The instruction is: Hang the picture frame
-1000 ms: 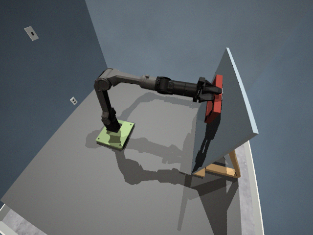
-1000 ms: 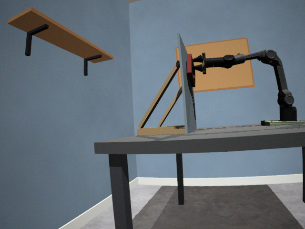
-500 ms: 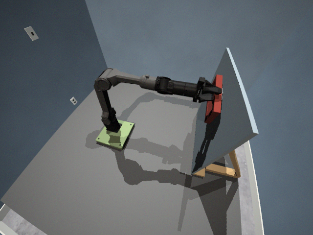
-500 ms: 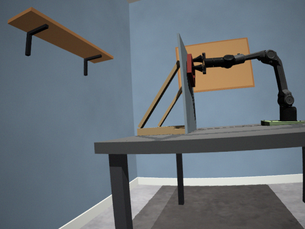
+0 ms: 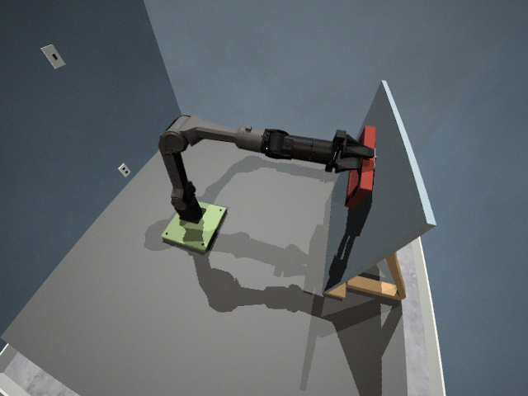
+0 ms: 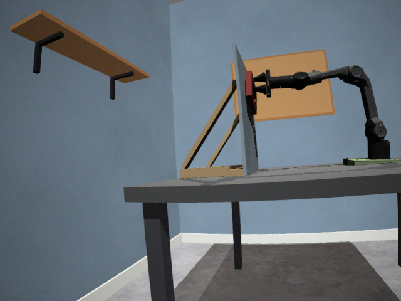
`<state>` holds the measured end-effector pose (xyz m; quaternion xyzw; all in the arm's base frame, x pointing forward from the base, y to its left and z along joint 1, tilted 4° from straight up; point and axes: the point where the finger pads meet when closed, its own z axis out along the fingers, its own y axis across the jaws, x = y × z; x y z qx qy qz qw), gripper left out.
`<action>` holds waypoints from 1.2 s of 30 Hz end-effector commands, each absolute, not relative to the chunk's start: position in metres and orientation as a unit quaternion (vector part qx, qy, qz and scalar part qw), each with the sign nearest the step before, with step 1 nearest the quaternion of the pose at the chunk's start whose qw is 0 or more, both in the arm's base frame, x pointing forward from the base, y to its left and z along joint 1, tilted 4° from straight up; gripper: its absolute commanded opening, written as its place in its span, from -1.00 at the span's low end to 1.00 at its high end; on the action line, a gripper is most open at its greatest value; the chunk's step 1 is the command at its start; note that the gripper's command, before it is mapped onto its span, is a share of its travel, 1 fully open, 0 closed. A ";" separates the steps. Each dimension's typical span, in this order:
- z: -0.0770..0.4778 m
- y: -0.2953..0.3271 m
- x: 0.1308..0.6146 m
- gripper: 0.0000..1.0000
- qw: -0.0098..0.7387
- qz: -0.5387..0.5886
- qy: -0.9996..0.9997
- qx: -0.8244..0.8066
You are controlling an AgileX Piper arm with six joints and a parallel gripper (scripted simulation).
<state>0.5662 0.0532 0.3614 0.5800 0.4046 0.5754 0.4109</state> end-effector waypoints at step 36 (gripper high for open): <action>0.362 0.052 0.566 -1.00 0.412 0.576 0.404 0.580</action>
